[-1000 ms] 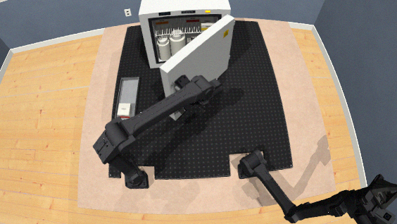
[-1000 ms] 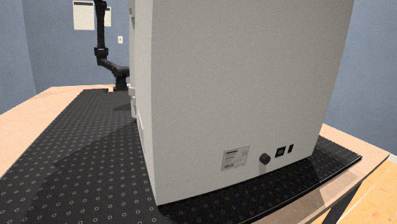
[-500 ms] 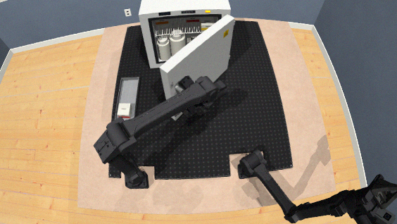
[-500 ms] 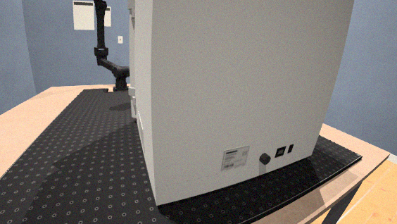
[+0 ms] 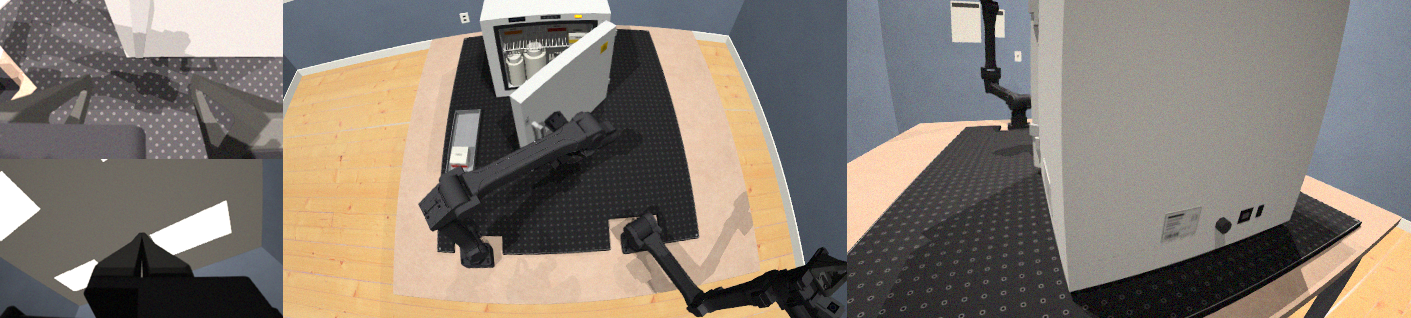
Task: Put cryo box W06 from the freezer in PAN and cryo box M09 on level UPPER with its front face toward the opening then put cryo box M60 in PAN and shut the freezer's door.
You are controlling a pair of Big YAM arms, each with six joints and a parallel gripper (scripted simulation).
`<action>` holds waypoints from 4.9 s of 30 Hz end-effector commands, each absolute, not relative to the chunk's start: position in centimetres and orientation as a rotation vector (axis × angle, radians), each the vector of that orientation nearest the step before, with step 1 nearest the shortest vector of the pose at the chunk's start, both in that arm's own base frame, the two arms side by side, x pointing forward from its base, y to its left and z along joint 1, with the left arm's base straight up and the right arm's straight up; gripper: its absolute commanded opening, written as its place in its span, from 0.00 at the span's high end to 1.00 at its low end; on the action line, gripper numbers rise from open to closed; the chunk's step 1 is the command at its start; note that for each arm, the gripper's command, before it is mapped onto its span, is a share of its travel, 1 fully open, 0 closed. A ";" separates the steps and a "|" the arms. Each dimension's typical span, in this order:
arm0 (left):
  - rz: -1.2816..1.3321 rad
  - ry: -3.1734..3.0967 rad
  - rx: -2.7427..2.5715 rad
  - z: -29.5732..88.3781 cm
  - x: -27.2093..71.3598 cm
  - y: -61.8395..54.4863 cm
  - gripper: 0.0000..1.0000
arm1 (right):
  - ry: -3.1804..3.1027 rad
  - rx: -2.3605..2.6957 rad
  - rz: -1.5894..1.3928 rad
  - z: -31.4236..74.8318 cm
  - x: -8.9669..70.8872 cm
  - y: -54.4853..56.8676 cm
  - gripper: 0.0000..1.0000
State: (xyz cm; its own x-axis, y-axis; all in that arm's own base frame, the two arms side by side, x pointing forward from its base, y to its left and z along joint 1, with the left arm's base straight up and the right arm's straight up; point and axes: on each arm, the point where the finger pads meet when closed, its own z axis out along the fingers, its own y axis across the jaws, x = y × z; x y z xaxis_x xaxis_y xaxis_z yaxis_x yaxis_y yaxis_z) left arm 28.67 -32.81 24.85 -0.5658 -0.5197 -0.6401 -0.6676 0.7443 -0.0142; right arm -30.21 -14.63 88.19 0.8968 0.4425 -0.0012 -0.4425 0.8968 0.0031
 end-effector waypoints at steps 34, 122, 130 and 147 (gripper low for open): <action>0.304 2.295 -0.930 25.8 27.1 -35.3 0.00 | 0.031 -0.007 0.448 88.5 -28.9 -13.9 1.00; -0.508 1.811 0.830 38.1 30.7 -19.0 0.00 | 0.031 -0.007 0.448 88.5 -28.9 -13.9 1.00; -0.521 1.797 0.806 39.6 31.7 -20.0 0.00 | 0.031 -0.007 0.448 88.5 -28.9 -13.9 1.00; -0.524 1.794 0.804 39.7 33.4 -21.8 0.00 | 0.031 -0.007 0.448 88.5 -28.9 -13.9 1.00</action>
